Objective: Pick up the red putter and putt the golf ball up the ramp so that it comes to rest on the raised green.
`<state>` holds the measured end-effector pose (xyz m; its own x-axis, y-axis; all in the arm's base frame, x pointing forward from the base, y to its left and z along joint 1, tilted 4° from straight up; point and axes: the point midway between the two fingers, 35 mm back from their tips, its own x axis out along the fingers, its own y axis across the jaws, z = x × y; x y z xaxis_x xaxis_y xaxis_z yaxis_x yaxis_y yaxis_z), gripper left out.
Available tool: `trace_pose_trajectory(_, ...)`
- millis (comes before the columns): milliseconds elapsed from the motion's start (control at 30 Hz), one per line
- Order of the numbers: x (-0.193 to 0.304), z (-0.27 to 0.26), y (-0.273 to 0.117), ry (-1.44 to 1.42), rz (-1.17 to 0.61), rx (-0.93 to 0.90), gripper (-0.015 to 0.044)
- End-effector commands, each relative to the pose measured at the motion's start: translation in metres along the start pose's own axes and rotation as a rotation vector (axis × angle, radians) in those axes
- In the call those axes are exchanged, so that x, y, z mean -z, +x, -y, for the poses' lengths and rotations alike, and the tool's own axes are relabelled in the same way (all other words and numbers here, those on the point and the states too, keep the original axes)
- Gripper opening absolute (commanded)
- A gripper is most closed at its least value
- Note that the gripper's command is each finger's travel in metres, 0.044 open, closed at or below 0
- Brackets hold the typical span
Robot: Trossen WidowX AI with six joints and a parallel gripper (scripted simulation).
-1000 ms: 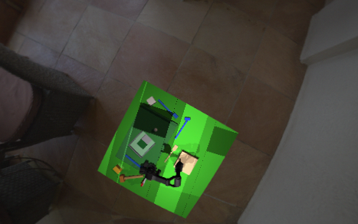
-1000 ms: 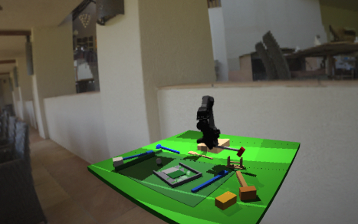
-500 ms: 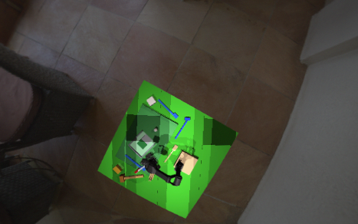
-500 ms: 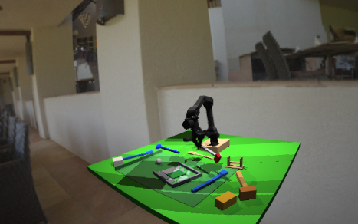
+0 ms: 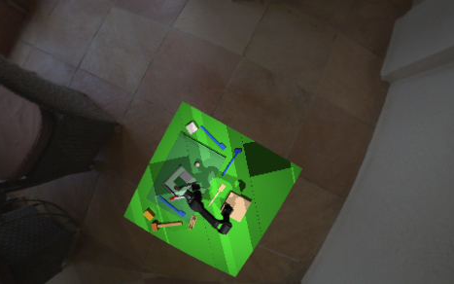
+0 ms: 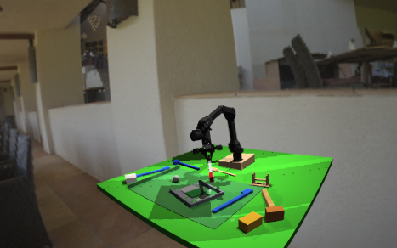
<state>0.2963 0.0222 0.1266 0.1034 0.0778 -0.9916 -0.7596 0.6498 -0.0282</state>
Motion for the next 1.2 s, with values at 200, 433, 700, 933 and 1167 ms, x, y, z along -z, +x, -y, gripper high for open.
trace_pose_trajectory(200,0.045,0.039,-0.013,0.293,-0.029,0.044,0.0000)
trace_pose_trajectory(433,0.077,0.058,-0.020,0.479,-0.044,0.069,0.0000)
trace_pose_trajectory(700,0.116,0.074,-0.030,0.686,-0.066,0.101,0.0000)
trace_pose_trajectory(933,0.153,0.084,-0.041,0.866,-0.087,0.129,0.0000)
trace_pose_trajectory(1167,0.176,0.088,-0.047,0.980,-0.100,0.147,0.0000)
